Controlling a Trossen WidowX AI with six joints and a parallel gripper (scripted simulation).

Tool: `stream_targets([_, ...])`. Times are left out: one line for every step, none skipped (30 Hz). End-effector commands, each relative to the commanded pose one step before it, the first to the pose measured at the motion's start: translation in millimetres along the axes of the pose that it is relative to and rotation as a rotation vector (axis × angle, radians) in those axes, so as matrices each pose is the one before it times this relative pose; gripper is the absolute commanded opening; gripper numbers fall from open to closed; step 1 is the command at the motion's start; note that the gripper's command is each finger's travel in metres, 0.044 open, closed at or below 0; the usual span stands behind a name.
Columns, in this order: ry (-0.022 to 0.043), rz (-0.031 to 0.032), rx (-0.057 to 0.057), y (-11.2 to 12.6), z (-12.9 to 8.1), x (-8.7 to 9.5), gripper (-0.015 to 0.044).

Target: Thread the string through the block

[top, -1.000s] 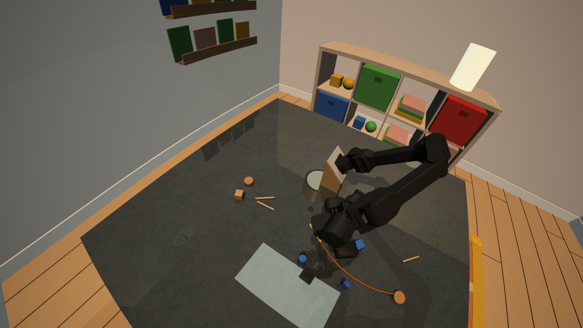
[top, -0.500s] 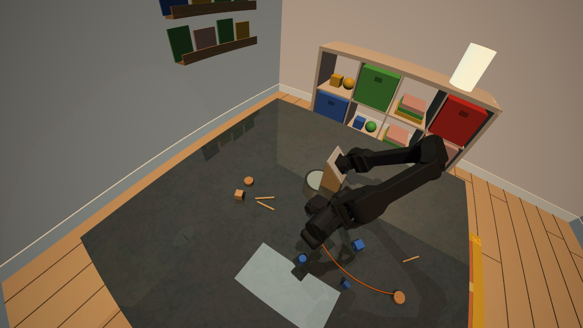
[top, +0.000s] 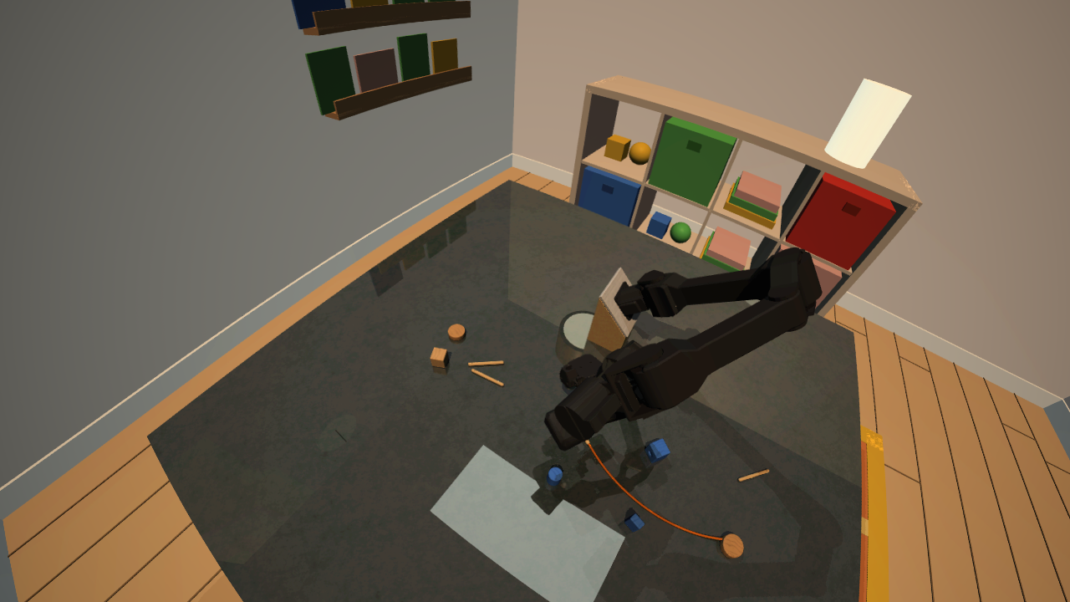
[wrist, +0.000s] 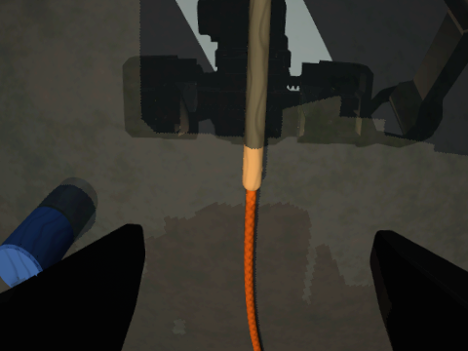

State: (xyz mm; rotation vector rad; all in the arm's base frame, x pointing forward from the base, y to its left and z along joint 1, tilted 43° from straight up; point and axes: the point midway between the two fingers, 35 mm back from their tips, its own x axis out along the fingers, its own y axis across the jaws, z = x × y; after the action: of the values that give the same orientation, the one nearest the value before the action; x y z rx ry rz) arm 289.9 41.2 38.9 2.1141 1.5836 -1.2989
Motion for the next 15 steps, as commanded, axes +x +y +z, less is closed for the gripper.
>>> stream_targets([0.00522,0.00047,0.0053,0.43,-0.79,-0.03,0.0204])
stream_targets([0.0,0.0,0.0,0.0,0.0,0.0,0.0177])
stream_targets([0.0,0.0,0.0,0.0,0.0,0.0,0.0151])
stream_targets([0.0,0.0,0.0,0.0,0.0,0.0,0.0125])
stream_targets([0.0,0.0,0.0,0.0,0.0,0.0,0.0123])
stream_targets([0.0,0.0,0.0,0.0,0.0,0.0,0.0123])
stream_targets([0.0,0.0,0.0,0.0,0.0,0.0,0.0123])
stream_targets([0.0,0.0,0.0,0.0,0.0,0.0,0.0123])
stream_targets([0.0,0.0,0.0,0.0,0.0,0.0,0.0123])
stream_targets([0.0,0.0,0.0,0.0,0.0,0.0,0.0123])
stream_targets([0.0,0.0,0.0,0.0,0.0,0.0,0.0123])
stream_targets([0.0,0.0,0.0,0.0,0.0,0.0,0.0123])
stream_targets([0.0,0.0,0.0,0.0,0.0,0.0,0.0123])
stream_targets([-0.00002,0.00002,0.0,0.03,0.0,0.27,0.0123])
stream_targets([-0.00005,0.00003,0.0,0.06,-0.01,0.53,0.0123])
